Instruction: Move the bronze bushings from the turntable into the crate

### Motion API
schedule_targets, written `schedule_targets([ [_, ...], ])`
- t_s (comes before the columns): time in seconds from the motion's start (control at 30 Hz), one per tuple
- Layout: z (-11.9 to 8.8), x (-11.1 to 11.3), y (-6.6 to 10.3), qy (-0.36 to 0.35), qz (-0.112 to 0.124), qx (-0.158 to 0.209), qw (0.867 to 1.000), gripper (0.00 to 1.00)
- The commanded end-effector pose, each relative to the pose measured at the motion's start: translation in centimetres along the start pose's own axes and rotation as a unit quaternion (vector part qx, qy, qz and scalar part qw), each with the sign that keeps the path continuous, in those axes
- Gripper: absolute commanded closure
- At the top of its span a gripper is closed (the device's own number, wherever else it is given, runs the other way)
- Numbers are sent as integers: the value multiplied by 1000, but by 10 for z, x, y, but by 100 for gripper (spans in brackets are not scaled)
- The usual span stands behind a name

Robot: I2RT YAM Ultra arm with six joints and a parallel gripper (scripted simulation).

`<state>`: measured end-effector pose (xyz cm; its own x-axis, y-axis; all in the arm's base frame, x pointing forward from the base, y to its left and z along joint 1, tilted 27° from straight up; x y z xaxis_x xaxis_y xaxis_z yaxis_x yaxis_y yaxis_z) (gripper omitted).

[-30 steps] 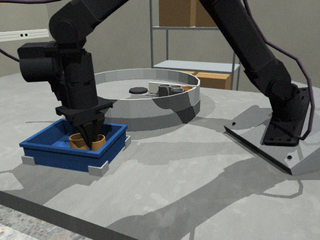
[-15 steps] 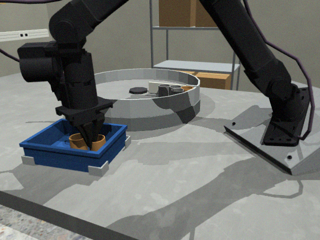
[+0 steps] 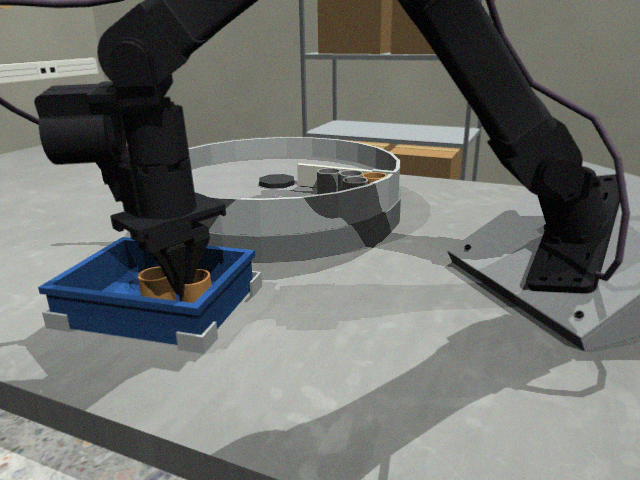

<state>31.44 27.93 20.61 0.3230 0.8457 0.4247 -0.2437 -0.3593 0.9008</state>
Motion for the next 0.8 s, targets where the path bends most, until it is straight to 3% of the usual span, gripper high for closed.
schedule_targets([
  [0.0,1,2,14,1,14,-15,1000,100],
  [0.77,-1,2,16,1,11,-14,1000,100],
])
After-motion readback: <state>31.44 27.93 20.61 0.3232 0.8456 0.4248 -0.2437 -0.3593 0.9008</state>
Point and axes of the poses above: the point where the finger pads meet when closed, its own y axis back along the fingers, its own x axis across the jaws, z = x × y, the point moved 3 cm from there along y, back along the fingers, and after that the axes turned 12 degrees about -y, right-handed, at the moved point
